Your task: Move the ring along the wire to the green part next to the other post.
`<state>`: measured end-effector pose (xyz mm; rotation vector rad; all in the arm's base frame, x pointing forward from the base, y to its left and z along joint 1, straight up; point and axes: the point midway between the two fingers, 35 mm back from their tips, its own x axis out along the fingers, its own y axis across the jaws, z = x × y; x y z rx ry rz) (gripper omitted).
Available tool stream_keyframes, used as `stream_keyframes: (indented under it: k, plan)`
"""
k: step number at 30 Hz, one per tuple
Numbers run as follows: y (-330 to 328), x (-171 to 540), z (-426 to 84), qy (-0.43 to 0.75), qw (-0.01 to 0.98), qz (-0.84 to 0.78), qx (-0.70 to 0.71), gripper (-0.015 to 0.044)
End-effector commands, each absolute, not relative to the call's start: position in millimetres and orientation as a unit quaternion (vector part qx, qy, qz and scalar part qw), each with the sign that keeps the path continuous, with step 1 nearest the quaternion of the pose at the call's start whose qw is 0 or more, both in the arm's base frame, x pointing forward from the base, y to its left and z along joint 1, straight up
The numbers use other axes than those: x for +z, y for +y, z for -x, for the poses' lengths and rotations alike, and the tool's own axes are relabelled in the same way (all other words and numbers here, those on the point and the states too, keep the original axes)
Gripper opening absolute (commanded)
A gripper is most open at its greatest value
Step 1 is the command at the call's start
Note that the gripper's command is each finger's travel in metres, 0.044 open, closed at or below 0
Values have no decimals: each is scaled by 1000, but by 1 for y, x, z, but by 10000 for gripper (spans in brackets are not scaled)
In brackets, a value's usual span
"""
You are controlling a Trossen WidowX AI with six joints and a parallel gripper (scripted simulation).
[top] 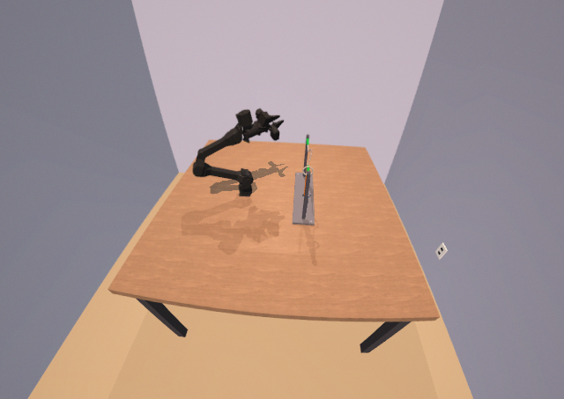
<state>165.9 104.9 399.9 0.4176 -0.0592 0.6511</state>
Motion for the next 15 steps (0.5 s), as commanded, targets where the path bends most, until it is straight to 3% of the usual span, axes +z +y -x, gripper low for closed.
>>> stream_keyframes:
  k: [1, 15]
  plan:
    - [102, 380, -195, -19, 939, -174, 295, 160]
    - [44, 299, -275, 12, 974, -81, 209, 160]
